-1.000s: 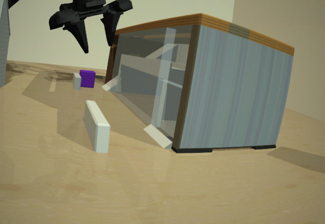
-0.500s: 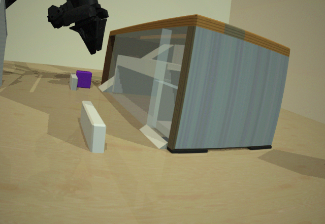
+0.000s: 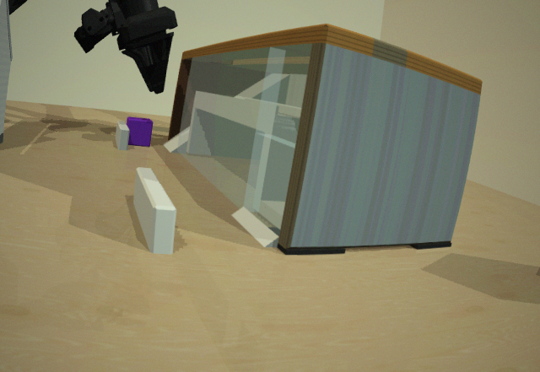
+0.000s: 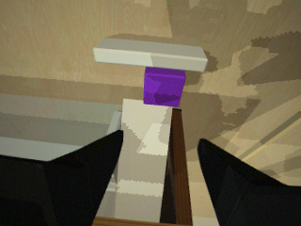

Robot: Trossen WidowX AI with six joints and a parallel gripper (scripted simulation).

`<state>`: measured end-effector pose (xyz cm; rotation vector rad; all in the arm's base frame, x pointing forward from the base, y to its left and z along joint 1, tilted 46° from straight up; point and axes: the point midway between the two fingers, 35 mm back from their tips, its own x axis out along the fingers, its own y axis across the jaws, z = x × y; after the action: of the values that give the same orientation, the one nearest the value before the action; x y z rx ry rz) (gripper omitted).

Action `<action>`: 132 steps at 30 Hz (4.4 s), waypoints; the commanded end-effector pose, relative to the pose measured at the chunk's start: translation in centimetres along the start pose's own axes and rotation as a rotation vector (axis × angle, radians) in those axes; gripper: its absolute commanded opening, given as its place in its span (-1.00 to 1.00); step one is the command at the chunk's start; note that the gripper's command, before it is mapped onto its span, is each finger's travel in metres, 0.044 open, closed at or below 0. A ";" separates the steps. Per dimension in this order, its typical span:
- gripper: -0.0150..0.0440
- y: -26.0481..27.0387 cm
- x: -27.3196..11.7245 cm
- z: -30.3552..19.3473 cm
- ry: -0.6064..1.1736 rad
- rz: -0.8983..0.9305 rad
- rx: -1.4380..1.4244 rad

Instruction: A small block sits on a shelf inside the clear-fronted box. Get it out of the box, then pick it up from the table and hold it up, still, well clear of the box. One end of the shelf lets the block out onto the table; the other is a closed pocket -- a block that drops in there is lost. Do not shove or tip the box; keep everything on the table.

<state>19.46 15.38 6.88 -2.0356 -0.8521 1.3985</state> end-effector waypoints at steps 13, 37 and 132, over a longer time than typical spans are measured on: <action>0.47 0.3 2.4 1.0 -0.010 0.008 -0.009; 0.47 0.0 5.4 2.8 -0.006 0.000 -0.005; -0.49 1.5 -2.6 -1.3 -0.011 0.097 2.333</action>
<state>20.16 12.45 7.57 -0.2523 0.7528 1.1450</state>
